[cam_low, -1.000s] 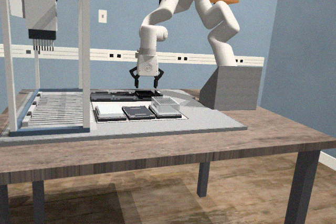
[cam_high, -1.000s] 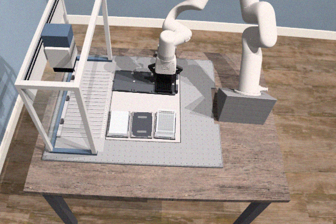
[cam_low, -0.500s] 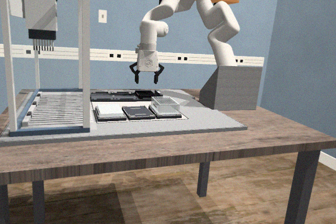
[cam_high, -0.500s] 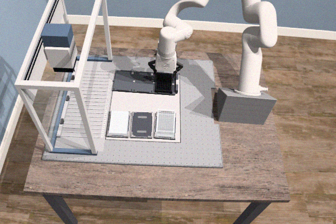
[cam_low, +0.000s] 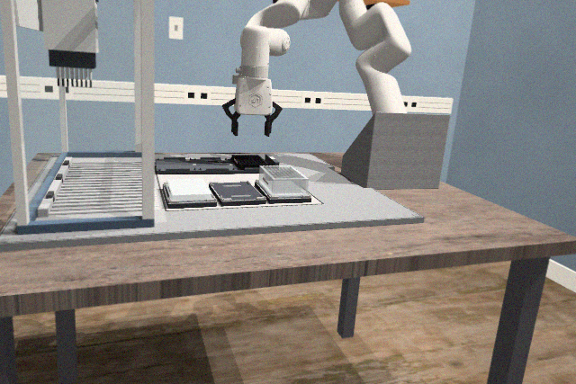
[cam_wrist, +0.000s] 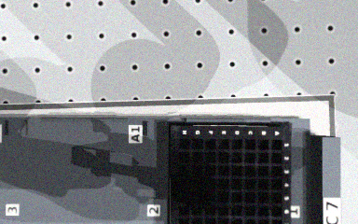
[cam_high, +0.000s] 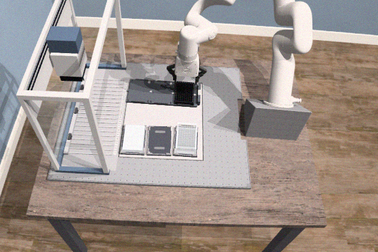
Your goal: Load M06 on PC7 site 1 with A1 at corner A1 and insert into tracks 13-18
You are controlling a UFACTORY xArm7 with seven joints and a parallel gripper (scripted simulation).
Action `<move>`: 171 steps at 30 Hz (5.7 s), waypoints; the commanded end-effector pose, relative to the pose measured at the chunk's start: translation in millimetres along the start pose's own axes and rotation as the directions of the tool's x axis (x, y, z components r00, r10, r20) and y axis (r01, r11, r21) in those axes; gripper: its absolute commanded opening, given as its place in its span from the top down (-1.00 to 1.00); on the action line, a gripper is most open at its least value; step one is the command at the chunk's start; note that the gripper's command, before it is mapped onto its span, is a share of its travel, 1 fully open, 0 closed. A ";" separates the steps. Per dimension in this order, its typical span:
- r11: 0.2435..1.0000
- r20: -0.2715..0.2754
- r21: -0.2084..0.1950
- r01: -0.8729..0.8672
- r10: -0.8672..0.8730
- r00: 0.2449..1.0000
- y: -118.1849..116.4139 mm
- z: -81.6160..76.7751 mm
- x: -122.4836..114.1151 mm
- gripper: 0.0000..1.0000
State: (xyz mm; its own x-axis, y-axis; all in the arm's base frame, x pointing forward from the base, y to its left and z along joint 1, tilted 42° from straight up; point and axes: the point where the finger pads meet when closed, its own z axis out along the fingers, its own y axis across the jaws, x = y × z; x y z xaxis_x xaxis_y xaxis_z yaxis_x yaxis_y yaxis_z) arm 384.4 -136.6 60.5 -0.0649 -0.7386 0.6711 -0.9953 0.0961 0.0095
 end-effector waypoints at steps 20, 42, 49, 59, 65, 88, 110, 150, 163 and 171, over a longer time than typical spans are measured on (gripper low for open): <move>1.000 0.001 0.004 0.000 0.000 1.000 -1.1 -36.1 -0.5 -1.00; 0.999 0.001 0.004 0.033 -0.033 0.999 -22.5 -34.9 -21.4 -1.00; 0.999 0.001 0.004 0.033 -0.033 0.999 -44.0 -32.6 -42.3 -1.00; 0.999 0.002 0.004 0.033 -0.033 0.999 -76.3 -29.1 -73.6 -1.00; 0.999 0.002 0.004 0.033 -0.033 0.999 -94.2 -27.2 -90.9 -1.00; 0.999 0.002 0.004 0.033 -0.033 0.999 -97.3 -16.8 -93.9 -1.00; 0.999 0.002 0.004 0.033 -0.033 0.999 -97.4 14.9 -93.9 -1.00; 0.999 0.002 0.004 0.033 -0.033 0.999 -97.5 68.1 -93.9 -1.00; 0.999 0.002 0.004 0.033 -0.033 0.999 -97.5 72.1 -93.9 -1.00; 0.999 0.002 0.004 0.033 -0.033 0.999 -97.5 77.4 -93.9 -1.00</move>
State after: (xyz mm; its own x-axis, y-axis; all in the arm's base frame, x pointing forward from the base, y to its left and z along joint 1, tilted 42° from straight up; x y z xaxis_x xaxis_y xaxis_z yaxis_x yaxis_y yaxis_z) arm 480.5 -128.9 -60.2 -0.0327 -0.7412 0.6705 -0.9969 0.0723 0.0314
